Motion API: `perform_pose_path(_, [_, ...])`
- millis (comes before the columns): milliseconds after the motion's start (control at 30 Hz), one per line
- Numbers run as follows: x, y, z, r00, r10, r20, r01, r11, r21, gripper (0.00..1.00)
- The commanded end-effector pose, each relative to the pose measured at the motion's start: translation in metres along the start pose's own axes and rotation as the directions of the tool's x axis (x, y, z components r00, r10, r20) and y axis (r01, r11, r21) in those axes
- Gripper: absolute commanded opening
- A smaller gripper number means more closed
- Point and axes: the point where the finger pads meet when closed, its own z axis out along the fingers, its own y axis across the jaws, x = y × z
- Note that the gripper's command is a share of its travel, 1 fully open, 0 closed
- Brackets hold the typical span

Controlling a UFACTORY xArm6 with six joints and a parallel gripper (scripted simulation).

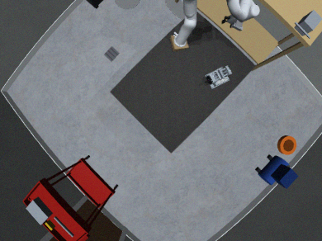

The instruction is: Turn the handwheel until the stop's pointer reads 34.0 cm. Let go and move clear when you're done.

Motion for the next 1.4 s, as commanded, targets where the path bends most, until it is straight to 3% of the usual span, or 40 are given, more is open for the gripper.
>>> perform_pose_path(0, [-0.008, 0.010, -0.032, 1.000, -0.001, 0.001, 0.001, 1.000, 0.000, 1.00])
perform_pose_path(267, [-0.023, 0.028, -0.084, 1.000, -0.001, 0.001, 0.001, 1.000, 0.000, 1.00])
perform_pose_path(633, [-0.019, 0.027, -0.093, 1.000, 0.012, 0.002, -0.012, 1.000, 0.007, 1.00])
perform_pose_path(700, [-0.001, 0.014, -0.095, 0.999, 0.052, 0.004, -0.052, 0.998, 0.030, 1.00])
perform_pose_path(767, [0.035, -0.005, -0.099, 0.992, 0.125, 0.008, -0.125, 0.990, 0.071, 1.00])
perform_pose_path(833, [0.035, -0.005, -0.099, 0.992, 0.125, 0.008, -0.125, 0.990, 0.071, 1.00])
perform_pose_path(867, [0.060, -0.016, -0.102, 0.985, 0.173, 0.011, -0.173, 0.980, 0.097, 1.00])
perform_pose_path(933, [0.060, -0.016, -0.102, 0.985, 0.173, 0.011, -0.173, 0.980, 0.097, 1.00])
perform_pose_path(967, [0.091, -0.026, -0.105, 0.974, 0.226, 0.016, -0.226, 0.966, 0.127, 1.00])
perform_pose_path(1100, [0.091, -0.026, -0.105, 0.974, 0.226, 0.016, -0.226, 0.966, 0.127, 1.00])
perform_pose_path(1133, [0.126, -0.033, -0.108, 0.958, 0.284, 0.021, -0.284, 0.946, 0.158, 1.00])
perform_pose_path(1200, [0.126, -0.033, -0.108, 0.958, 0.284, 0.021, -0.284, 0.946, 0.158, 1.00])
perform_pose_path(1233, [0.161, -0.037, -0.111, 0.938, 0.345, 0.027, -0.344, 0.920, 0.189, 1.00])
perform_pose_path(1333, [0.164, -0.038, -0.112, 0.938, 0.345, 0.027, -0.344, 0.920, 0.189, 1.00])
perform_pose_path(1367, [0.201, -0.038, -0.114, 0.913, 0.407, 0.034, -0.404, 0.888, 0.221, 1.00])
